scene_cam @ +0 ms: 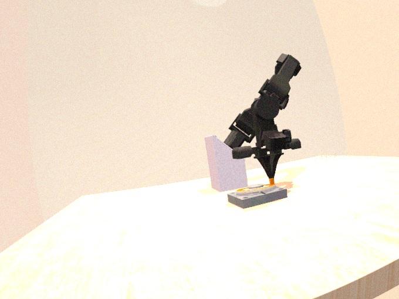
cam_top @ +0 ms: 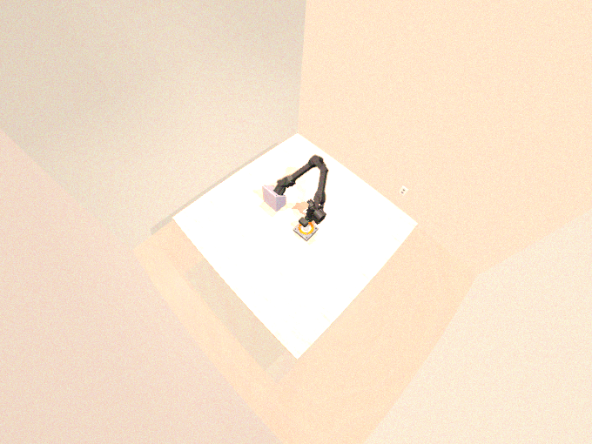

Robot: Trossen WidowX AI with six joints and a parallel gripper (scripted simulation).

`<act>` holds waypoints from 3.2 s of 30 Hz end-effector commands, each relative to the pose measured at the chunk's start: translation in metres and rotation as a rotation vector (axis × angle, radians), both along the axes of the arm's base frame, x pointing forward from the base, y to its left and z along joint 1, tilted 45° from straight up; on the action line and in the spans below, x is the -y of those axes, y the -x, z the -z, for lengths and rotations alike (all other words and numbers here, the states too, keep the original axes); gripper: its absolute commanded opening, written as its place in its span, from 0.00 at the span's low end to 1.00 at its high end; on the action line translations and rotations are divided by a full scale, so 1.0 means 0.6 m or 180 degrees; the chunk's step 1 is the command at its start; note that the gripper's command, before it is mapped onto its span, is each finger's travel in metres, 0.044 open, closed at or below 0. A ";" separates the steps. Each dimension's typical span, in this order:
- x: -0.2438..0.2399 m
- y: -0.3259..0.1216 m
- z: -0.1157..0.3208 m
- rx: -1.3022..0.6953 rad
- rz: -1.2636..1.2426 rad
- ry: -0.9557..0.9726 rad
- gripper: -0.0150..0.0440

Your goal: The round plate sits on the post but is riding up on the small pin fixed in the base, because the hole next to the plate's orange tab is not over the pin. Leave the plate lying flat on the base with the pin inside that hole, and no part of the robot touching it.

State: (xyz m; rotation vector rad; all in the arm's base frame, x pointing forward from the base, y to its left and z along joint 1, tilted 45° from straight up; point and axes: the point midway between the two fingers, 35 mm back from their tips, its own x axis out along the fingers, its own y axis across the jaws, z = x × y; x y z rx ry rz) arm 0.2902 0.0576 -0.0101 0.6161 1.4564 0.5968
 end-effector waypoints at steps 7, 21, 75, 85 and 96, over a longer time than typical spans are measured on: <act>-0.001 -0.022 0.000 -0.0019 0.0014 -0.0016 0.25; 0.005 -0.049 0.003 -0.0015 0.0014 -0.0016 0.25; 0.049 -0.101 0.037 -0.0008 0.0014 -0.0009 0.25; 0.099 -0.092 -0.015 -0.0009 0.0014 -0.0003 0.25; 0.093 -0.093 -0.004 -0.0047 0.0033 -0.0024 0.25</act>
